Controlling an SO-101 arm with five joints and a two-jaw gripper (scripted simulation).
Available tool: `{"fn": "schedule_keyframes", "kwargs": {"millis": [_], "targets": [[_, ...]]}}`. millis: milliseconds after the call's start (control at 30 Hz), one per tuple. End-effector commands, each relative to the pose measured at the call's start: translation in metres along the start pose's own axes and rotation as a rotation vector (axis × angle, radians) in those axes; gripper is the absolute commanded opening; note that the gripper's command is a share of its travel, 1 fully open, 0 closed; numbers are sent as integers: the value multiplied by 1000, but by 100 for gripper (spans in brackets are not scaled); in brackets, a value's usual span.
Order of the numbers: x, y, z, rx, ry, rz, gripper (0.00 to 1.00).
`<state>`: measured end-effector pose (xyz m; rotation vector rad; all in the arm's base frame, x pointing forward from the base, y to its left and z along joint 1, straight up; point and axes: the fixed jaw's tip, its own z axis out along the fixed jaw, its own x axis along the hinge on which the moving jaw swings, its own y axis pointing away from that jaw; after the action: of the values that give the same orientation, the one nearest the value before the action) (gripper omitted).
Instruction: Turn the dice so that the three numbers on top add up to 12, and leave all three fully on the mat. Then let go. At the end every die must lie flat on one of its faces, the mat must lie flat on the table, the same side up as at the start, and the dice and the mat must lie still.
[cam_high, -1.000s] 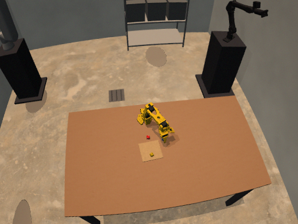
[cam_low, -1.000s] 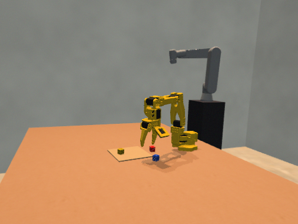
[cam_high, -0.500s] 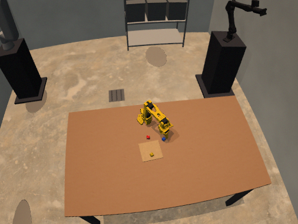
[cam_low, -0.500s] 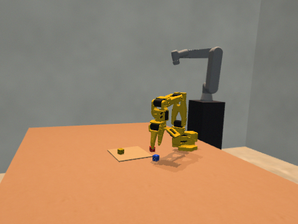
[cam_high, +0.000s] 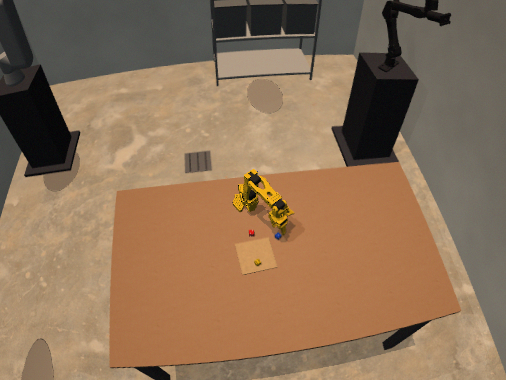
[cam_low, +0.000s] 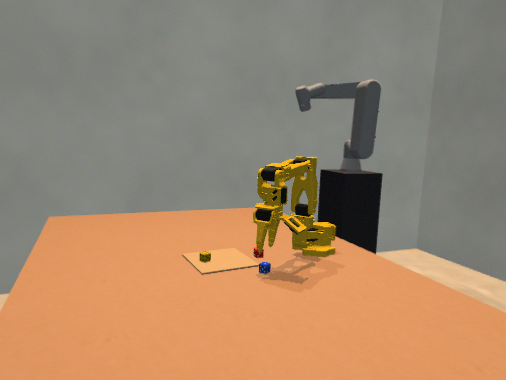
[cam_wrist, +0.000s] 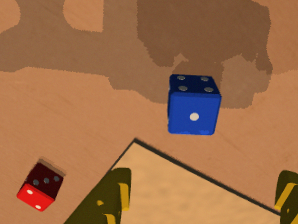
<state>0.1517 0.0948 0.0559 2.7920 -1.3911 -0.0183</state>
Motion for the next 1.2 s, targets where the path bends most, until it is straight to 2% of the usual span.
{"fn": "schedule_keyframes", "kwargs": {"millis": [0, 233, 267, 933, 1167], "targets": [[-2, -4, -7, 53, 3, -18, 28], [-2, -4, -7, 53, 3, -18, 28], [-2, -4, -5, 74, 5, -21, 28], [-2, -4, -5, 74, 5, -21, 28], [-2, -5, -1, 74, 5, -21, 28]]}}
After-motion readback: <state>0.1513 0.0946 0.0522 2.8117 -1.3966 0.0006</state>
